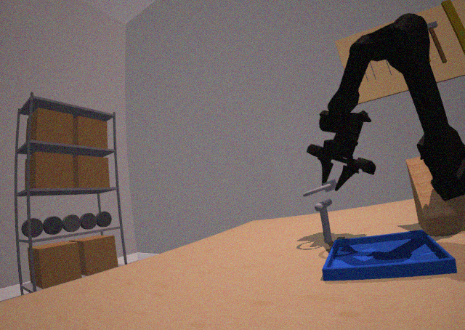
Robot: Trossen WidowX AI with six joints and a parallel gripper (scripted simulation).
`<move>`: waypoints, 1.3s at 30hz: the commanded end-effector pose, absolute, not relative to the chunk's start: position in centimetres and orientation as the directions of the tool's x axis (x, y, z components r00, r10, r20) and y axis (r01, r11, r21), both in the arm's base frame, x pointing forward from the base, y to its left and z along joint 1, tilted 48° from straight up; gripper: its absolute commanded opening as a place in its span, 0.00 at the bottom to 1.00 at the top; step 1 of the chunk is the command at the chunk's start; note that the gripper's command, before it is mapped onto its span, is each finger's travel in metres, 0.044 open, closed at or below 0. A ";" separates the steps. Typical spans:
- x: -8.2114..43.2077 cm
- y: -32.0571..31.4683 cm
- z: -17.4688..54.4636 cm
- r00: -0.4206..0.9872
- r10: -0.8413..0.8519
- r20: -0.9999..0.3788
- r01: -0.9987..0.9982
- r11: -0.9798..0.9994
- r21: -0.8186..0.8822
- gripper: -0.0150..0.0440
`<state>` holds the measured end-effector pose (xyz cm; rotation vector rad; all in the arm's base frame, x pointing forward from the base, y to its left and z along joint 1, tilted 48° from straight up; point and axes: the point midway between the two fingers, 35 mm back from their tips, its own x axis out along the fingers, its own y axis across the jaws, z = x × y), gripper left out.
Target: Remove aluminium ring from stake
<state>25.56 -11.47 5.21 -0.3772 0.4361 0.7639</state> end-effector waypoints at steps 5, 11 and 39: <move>25.6 -10.6 5.8 0.578 0.558 -0.595 -0.711 0.703 -0.032 0.25; 25.5 -10.0 6.1 0.528 0.536 -0.658 -0.673 0.737 0.061 0.25; 24.3 -7.8 8.5 0.348 0.320 -0.881 -0.267 0.935 0.234 0.25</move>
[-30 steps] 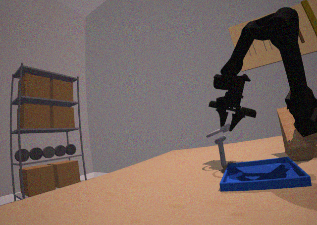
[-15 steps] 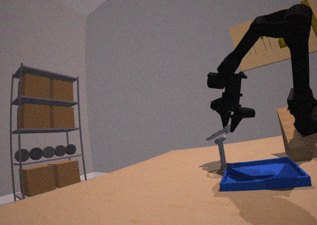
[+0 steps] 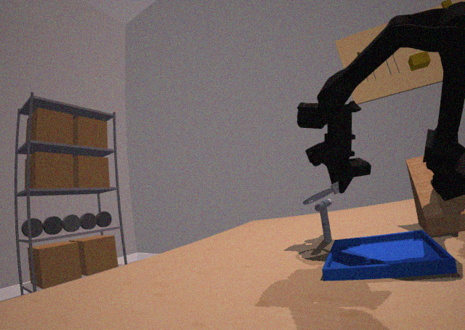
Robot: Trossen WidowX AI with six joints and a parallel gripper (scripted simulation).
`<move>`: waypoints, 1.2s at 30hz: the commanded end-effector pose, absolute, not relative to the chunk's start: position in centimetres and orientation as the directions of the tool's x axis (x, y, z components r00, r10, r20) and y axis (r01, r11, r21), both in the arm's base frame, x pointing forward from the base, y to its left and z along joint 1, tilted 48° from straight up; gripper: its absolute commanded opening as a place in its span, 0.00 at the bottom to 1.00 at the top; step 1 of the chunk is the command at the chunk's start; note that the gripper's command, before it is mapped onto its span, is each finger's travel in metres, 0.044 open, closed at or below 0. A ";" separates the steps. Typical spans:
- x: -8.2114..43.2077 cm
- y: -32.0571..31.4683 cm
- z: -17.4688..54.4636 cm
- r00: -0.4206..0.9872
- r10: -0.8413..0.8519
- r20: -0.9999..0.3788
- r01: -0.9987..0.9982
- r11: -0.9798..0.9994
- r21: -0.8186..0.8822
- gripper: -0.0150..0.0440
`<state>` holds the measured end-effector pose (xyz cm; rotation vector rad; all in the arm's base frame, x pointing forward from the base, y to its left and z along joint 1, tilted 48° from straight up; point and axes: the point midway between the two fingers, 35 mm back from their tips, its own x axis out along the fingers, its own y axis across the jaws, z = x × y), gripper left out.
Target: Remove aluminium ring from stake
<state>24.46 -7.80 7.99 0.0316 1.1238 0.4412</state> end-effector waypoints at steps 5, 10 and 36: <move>24.0 -7.6 9.1 0.329 0.267 -0.906 -0.171 0.960 0.221 0.25; 23.7 -7.4 9.8 0.313 0.210 -0.926 -0.070 0.978 0.198 0.25; 24.8 -1.8 13.7 0.371 0.060 -0.927 0.210 0.967 0.147 0.25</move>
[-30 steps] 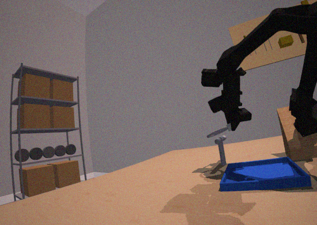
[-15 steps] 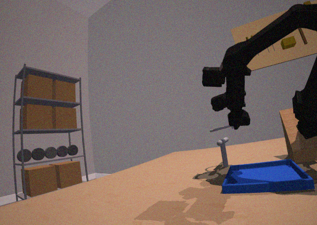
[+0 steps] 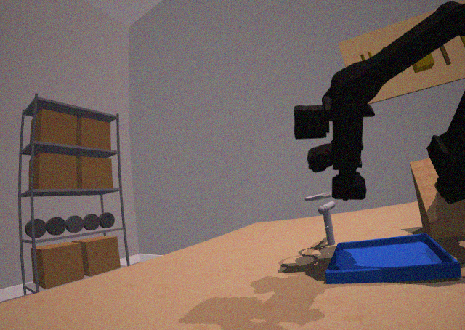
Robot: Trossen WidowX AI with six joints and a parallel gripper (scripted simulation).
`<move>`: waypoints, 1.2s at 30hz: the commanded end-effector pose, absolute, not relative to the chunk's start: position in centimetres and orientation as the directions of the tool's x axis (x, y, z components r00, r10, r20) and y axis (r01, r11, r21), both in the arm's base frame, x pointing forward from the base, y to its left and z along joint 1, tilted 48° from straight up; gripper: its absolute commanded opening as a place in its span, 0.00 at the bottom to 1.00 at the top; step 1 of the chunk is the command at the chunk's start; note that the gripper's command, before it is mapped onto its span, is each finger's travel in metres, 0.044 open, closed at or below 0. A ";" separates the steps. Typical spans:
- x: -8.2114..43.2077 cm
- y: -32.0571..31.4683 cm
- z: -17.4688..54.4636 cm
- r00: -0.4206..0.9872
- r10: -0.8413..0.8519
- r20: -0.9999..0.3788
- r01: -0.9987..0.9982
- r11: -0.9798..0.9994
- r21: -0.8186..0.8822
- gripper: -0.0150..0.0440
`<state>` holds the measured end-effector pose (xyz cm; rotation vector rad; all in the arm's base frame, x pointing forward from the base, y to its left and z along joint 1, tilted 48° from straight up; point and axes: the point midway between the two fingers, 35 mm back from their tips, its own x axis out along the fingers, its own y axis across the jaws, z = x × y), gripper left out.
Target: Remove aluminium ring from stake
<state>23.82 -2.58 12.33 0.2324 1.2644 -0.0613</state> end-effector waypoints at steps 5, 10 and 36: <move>24.6 -0.5 14.0 0.374 0.067 -0.925 0.209 0.966 0.155 0.25; 23.9 1.4 14.1 0.359 0.076 -0.930 0.202 0.967 0.157 0.25; 16.0 13.1 13.2 0.298 0.102 -0.949 0.145 0.978 0.151 0.25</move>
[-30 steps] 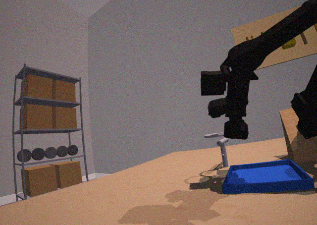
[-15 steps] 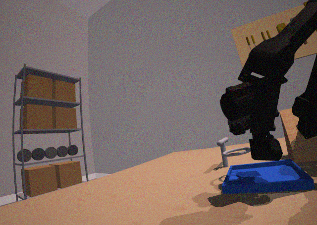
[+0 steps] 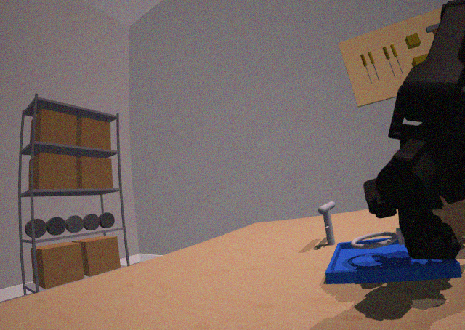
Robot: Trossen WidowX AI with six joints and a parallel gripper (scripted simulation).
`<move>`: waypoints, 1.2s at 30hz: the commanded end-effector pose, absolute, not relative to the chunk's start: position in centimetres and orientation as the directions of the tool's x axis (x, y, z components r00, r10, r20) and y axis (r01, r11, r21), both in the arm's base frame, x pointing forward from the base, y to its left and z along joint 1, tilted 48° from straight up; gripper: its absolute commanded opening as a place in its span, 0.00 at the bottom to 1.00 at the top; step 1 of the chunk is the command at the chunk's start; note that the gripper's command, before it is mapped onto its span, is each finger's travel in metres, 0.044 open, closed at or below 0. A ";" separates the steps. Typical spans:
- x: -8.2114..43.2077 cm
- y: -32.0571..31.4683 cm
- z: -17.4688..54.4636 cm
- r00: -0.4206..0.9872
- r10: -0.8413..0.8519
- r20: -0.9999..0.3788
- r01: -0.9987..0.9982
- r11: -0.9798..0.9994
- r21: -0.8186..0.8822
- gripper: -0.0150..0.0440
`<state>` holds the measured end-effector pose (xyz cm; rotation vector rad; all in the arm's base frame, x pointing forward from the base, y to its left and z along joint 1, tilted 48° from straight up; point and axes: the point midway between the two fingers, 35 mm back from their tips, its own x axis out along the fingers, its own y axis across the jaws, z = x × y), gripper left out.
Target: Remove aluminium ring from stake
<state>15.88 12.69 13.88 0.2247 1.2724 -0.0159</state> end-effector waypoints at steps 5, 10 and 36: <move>15.9 12.9 13.6 0.294 0.110 -0.950 0.136 0.978 0.155 0.43; 15.9 12.9 13.6 0.294 0.110 -0.950 0.136 0.978 0.155 0.65; 14.6 5.8 20.0 0.299 0.102 -0.949 0.147 0.977 0.152 1.00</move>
